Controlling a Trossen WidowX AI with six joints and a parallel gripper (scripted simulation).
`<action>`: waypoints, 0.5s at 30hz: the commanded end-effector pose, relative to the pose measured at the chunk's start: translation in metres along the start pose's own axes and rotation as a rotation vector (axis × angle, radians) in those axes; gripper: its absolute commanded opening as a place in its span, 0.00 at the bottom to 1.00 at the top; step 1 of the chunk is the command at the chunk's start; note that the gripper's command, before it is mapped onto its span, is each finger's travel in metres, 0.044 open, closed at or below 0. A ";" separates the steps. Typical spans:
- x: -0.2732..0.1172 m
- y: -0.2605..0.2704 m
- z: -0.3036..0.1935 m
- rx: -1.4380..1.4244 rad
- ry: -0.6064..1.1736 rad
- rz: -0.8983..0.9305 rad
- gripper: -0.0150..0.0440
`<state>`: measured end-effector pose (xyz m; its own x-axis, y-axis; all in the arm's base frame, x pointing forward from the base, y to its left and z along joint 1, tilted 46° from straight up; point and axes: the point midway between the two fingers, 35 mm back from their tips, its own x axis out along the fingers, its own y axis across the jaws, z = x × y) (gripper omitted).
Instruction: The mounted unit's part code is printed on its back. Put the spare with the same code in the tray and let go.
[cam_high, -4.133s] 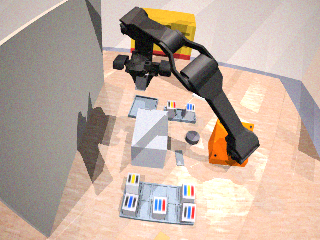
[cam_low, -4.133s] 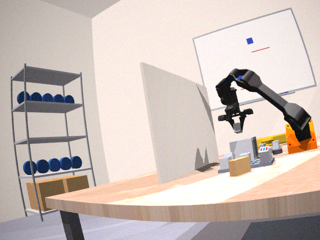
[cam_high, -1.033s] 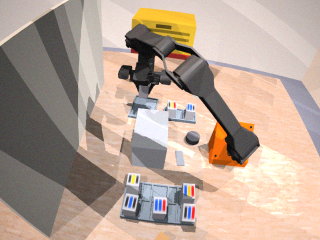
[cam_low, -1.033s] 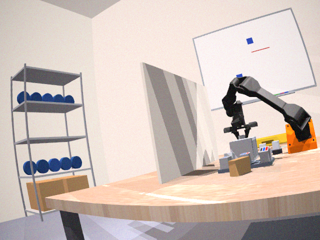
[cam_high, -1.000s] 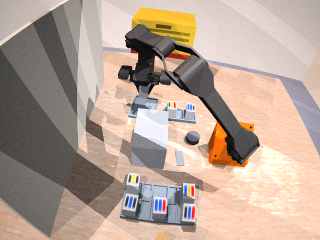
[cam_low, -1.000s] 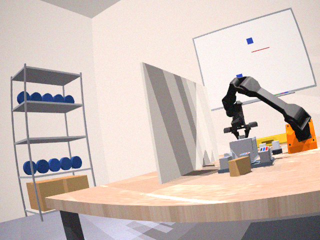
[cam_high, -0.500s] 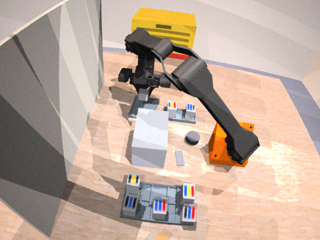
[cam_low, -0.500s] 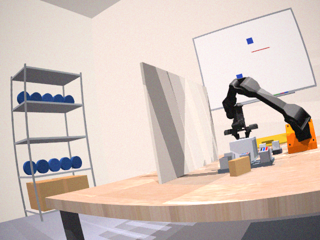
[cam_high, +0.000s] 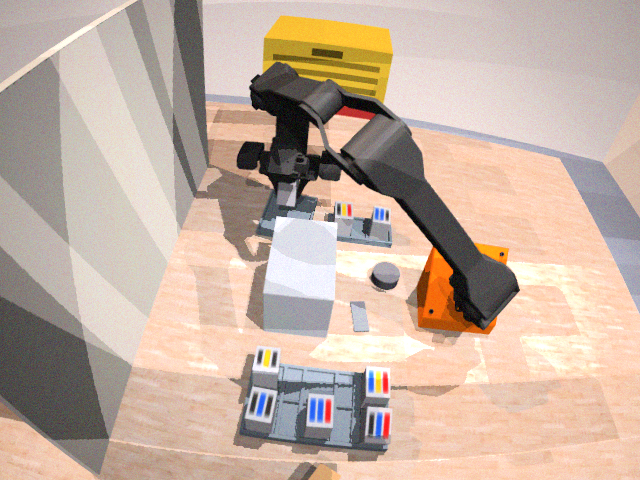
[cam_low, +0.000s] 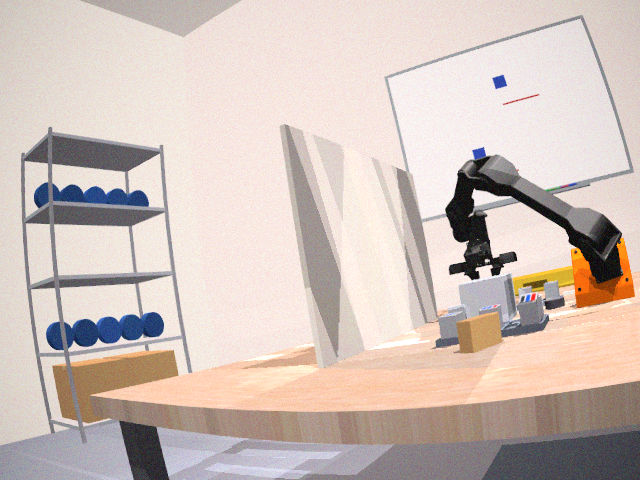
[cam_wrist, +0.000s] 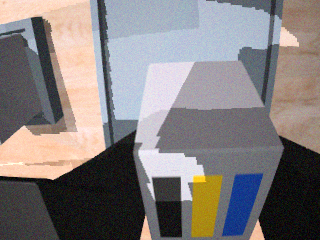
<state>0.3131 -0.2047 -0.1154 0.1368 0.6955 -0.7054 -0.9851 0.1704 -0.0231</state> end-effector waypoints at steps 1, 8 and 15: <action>0.002 0.001 0.000 0.008 -0.002 -0.004 0.25; 0.008 0.001 0.001 0.008 -0.002 -0.004 0.25; 0.013 0.002 0.001 0.007 -0.003 -0.004 0.25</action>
<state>0.3136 -0.1962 -0.1228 0.1366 0.6964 -0.7045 -0.9852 0.1702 -0.0228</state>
